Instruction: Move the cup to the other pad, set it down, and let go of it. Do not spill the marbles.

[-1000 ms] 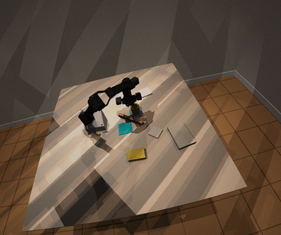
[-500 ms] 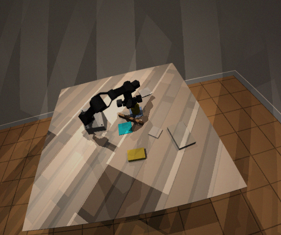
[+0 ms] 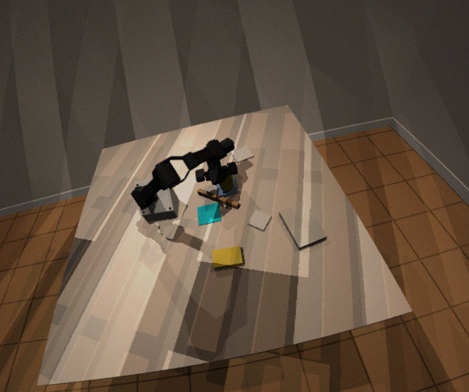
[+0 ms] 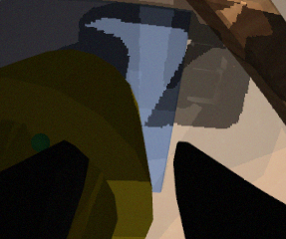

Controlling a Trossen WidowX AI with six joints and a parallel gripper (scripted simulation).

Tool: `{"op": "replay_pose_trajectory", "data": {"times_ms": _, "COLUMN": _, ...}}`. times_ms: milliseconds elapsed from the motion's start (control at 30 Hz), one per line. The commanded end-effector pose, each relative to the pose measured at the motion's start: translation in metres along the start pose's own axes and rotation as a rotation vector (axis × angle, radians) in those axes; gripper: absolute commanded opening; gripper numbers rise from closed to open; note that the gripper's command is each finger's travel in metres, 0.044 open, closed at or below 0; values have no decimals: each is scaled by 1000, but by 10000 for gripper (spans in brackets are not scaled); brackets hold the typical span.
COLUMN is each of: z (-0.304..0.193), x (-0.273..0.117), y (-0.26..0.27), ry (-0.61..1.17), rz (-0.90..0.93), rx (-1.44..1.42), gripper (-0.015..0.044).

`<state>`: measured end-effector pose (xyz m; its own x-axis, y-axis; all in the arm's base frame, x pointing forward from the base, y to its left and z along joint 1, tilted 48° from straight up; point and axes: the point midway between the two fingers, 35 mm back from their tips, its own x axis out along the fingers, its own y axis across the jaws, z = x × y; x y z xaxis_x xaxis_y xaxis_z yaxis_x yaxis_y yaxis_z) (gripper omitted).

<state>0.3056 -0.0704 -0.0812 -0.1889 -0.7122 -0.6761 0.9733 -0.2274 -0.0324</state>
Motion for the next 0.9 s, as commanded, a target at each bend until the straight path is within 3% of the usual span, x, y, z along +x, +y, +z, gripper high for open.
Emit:
{"op": "replay_pose_trajectory", "data": {"times_ms": 0, "z": 0, "x": 0, "y": 0, "ry": 0, "rz": 1, "rx": 0, "gripper": 153}}
{"op": "replay_pose_trajectory", "data": {"times_ms": 733, "z": 0, "x": 0, "y": 0, "ry": 0, "rz": 1, "rx": 0, "gripper": 0}}
{"op": "replay_pose_trajectory", "data": {"times_ms": 867, "z": 0, "x": -7, "y": 1, "ry": 1, "rz": 1, "rx": -1, "gripper": 0}}
